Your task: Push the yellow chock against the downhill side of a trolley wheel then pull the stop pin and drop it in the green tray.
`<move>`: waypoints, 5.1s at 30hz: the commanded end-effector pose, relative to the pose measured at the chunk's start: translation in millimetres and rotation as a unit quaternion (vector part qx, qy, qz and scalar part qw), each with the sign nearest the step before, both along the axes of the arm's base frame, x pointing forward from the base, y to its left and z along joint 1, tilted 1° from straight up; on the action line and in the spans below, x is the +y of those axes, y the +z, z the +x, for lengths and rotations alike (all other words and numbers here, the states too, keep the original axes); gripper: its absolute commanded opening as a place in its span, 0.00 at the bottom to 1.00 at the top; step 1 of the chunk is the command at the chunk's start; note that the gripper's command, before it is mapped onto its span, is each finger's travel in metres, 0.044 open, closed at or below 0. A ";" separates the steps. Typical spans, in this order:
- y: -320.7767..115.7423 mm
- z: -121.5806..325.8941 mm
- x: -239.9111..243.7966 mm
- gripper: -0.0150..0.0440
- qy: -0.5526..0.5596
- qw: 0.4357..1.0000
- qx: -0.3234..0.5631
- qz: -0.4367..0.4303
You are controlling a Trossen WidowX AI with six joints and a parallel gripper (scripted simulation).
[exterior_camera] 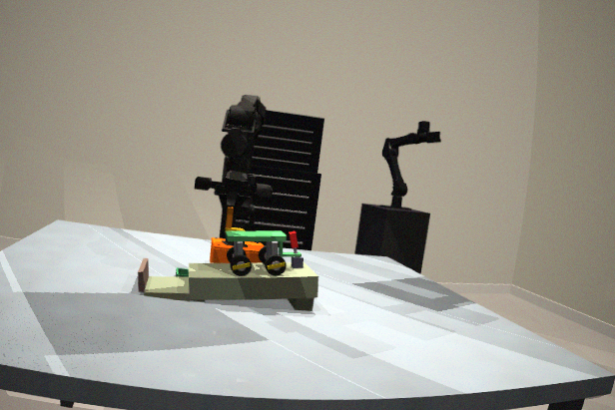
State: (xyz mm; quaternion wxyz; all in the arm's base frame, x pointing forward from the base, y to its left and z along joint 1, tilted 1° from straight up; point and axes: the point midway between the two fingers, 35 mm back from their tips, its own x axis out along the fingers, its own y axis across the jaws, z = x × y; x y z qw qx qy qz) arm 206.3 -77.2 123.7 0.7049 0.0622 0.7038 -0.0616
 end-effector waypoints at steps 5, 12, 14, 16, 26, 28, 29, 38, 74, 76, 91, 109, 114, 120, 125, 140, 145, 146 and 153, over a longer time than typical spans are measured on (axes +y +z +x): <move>-1.3 3.1 -32.2 0.25 0.003 1.000 -0.002 -0.005; -2.4 5.3 -57.0 0.25 0.003 1.000 -0.002 -0.006; -2.6 6.0 -64.2 0.25 0.003 1.000 -0.002 -0.006; -2.7 6.8 -71.2 0.25 0.003 1.000 -0.002 -0.006; -2.9 8.1 -89.3 0.25 0.003 0.999 -0.008 0.031; -2.8 7.9 -90.4 0.25 0.003 0.999 -0.011 0.045; -2.8 7.9 -90.5 0.25 0.003 0.999 -0.011 0.047; -6.1 21.4 -94.3 0.25 0.003 0.999 -0.012 0.047; -69.1 38.1 -92.8 0.25 0.003 0.999 -0.012 0.047; -72.2 38.4 -92.2 0.25 0.003 0.999 -0.012 0.047; -70.7 38.4 -82.0 0.25 0.003 0.999 -0.012 0.047; -70.4 39.1 -67.0 0.25 0.003 0.999 -0.013 0.048; -70.0 39.4 -63.2 0.25 0.003 0.999 -0.013 0.048; -69.5 39.9 -58.5 0.25 0.003 0.999 -0.013 0.048; -69.1 40.3 -54.6 0.25 0.003 0.999 -0.013 0.048; -70.0 39.0 -57.7 0.39 0.004 0.999 -0.009 0.045; -70.0 39.0 -57.7 0.58 0.004 0.999 -0.009 0.045; -70.0 39.0 -57.7 0.58 0.004 0.999 -0.009 0.045; -49.6 37.7 -59.8 0.58 0.003 0.999 -0.012 0.048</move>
